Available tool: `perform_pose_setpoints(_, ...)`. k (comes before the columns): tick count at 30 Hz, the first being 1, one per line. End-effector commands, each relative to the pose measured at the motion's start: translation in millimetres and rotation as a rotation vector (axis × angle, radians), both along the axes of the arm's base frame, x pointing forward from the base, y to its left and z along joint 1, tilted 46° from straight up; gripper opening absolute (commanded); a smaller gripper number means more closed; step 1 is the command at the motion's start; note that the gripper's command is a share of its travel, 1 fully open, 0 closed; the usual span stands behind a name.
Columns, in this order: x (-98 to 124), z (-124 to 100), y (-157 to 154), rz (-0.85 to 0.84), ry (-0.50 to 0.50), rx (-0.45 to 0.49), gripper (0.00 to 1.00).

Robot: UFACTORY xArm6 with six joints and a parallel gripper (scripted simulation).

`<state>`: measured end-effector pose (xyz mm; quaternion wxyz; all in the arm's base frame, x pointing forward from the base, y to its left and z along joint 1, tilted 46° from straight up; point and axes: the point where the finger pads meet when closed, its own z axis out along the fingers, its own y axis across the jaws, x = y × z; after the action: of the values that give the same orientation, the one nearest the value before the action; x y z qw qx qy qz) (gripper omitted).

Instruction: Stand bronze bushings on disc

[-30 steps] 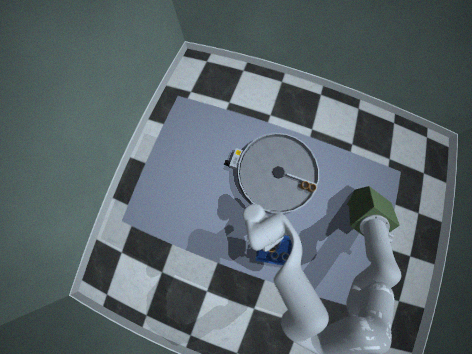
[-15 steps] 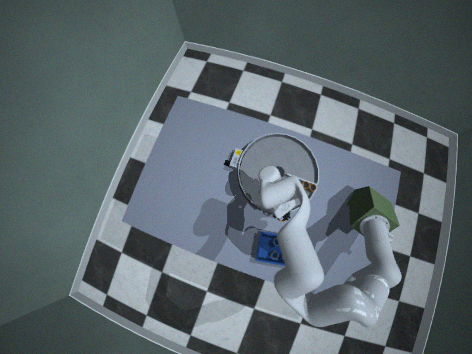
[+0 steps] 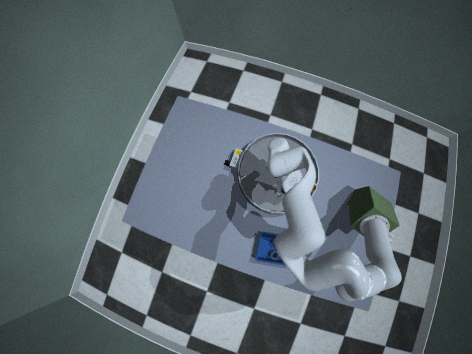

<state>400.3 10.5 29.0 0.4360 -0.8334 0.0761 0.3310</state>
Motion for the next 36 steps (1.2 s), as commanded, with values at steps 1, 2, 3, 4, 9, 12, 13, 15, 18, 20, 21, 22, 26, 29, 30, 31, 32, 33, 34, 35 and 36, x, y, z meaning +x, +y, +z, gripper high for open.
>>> perform_pose_setpoints(1,5,-11,-13,0.003,0.000,0.002,0.00)
perform_pose_setpoints(2,5,-12,-14,0.003,0.000,0.002,0.00)
perform_pose_setpoints(3,5,-12,-14,0.003,0.000,0.002,0.00)
perform_pose_setpoints(4,5,-13,-15,0.003,0.000,0.002,0.00)
perform_pose_setpoints(9,5,-13,-15,0.003,0.000,0.002,0.00)
perform_pose_setpoints(12,5,-13,-15,0.003,0.000,0.002,0.00)
perform_pose_setpoints(13,5,-13,-15,0.003,0.000,0.002,0.00)
perform_pose_setpoints(15,5,-13,-15,0.003,0.000,0.002,0.00)
perform_pose_setpoints(18,5,-13,-15,0.003,0.000,0.002,0.00)
perform_pose_setpoints(20,6,-16,-11,0.003,0.000,0.002,0.00)
perform_pose_setpoints(21,6,-20,-8,0.003,0.000,0.002,0.00)
perform_pose_setpoints(22,6,-20,-8,0.003,0.000,0.002,0.00)
perform_pose_setpoints(26,9,-32,4,0.003,0.000,0.002,0.00)
perform_pose_setpoints(29,9,-36,8,0.003,0.000,0.002,0.00)
perform_pose_setpoints(30,9,-36,8,0.003,0.000,0.002,0.00)
perform_pose_setpoints(31,9,-36,8,0.003,0.000,0.002,0.00)
perform_pose_setpoints(32,9,-36,8,0.003,0.000,0.002,0.00)
perform_pose_setpoints(33,9,-36,8,0.003,0.000,0.002,0.00)
perform_pose_setpoints(34,9,-36,8,0.003,0.000,0.002,0.00)
perform_pose_setpoints(35,9,-36,8,0.003,0.000,0.002,0.00)
perform_pose_setpoints(36,9,-36,8,0.003,0.000,0.002,0.00)
